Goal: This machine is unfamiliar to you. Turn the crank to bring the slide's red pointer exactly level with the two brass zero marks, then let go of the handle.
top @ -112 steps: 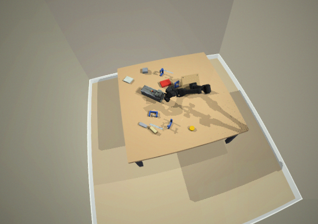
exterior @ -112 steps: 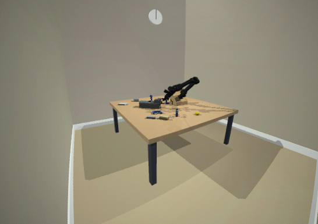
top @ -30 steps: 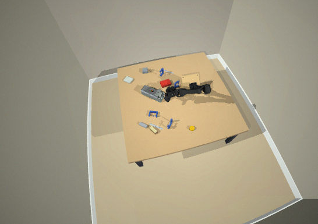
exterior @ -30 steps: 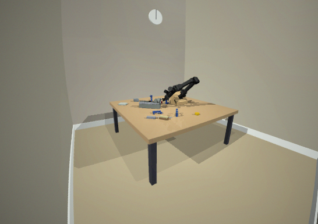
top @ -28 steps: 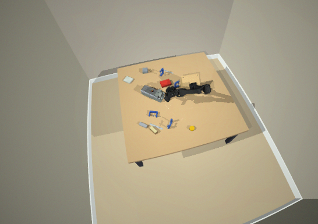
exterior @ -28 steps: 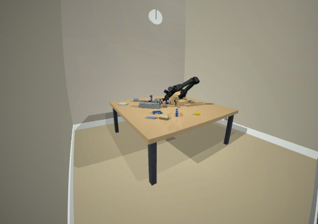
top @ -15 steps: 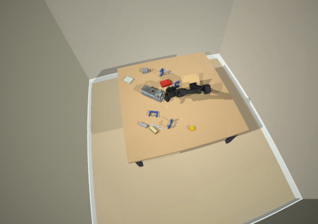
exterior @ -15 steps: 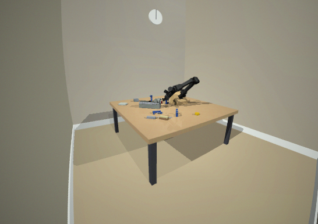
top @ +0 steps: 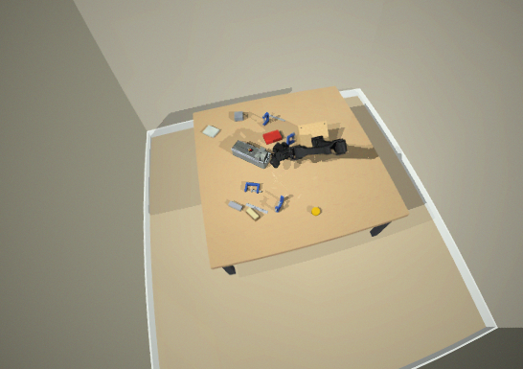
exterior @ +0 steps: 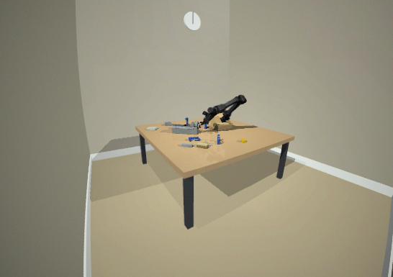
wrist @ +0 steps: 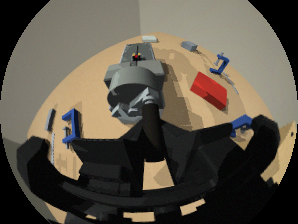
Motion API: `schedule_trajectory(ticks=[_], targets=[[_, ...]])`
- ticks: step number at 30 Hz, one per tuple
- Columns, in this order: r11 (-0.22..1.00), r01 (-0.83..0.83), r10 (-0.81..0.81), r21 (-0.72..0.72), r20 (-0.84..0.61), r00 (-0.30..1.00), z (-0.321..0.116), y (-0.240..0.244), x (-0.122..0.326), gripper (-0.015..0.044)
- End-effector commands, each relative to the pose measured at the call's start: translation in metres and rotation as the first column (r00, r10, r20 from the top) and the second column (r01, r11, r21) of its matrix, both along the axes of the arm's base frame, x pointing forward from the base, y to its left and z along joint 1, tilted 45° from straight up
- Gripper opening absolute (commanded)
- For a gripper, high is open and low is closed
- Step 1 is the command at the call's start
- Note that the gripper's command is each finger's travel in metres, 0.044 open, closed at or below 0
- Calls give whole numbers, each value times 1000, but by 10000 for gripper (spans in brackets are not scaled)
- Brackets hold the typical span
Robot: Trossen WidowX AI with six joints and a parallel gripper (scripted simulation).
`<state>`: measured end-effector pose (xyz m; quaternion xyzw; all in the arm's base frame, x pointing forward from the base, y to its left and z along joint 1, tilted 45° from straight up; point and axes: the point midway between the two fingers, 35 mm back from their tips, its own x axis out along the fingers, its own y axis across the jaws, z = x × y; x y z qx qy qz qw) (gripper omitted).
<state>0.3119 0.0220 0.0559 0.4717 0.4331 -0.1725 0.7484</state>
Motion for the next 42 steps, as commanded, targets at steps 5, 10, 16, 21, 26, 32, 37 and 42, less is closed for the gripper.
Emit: schedule_trajectory(ticks=[5,10,16,21,26,32,37,42], targets=[[1000,2,-2,0,-24,1000,-9,1,-4,0],[1000,2,-2,0,-24,1000,-9,1,-4,0],[1000,2,-2,0,-24,1000,-9,1,-5,0],[1000,2,-2,0,-24,1000,-10,1,-5,0],[1000,2,-2,0,-24,1000,-10,2,-5,0],[1000,2,-2,0,-24,1000,-11,2,-5,0],[1000,2,-2,0,-24,1000,-12,2,-5,0],[1000,2,-2,0,-24,1000,-13,3,-5,0]])
